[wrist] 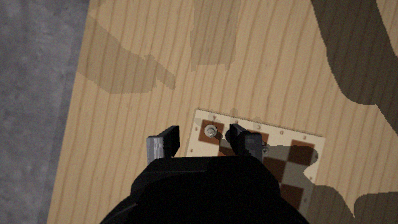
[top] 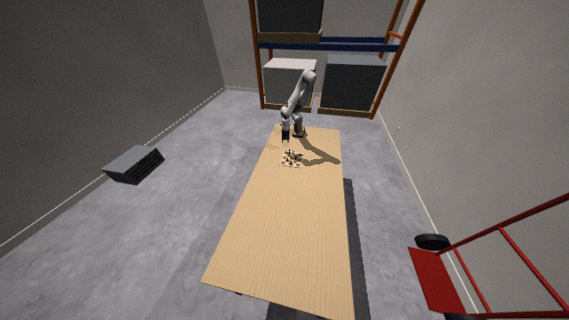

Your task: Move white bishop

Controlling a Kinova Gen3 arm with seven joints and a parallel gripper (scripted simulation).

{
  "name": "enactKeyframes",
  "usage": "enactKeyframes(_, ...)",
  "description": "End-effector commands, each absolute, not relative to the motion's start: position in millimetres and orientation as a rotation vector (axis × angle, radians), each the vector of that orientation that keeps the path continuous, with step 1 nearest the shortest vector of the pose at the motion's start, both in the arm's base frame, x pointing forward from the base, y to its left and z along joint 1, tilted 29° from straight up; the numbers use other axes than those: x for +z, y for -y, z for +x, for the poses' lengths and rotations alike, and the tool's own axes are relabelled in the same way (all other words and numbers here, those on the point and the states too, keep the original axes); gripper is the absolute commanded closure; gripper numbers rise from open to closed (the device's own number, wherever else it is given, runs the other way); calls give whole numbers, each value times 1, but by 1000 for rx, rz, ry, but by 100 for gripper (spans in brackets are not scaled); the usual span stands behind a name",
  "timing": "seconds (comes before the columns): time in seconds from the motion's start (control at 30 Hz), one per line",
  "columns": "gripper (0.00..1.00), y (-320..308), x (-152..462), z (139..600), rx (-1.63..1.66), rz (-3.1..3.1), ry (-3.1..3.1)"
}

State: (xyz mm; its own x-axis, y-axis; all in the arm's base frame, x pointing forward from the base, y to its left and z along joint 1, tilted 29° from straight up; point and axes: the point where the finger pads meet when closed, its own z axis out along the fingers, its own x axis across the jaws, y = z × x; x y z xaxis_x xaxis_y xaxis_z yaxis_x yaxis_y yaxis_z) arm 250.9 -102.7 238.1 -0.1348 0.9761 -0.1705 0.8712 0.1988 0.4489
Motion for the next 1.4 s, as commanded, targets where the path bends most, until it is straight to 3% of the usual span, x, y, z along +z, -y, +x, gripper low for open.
enactKeyframes(0.0,0,98,235,253,325,1646,-2122)
enactKeyframes(0.47,0,97,223,267,113,843,-2503)
enactKeyframes(1.13,0,93,220,274,41,544,-2574)
enactKeyframes(1.17,27,93,220,274,41,544,-2574)
enactKeyframes(1.37,27,93,220,274,41,544,-2574)
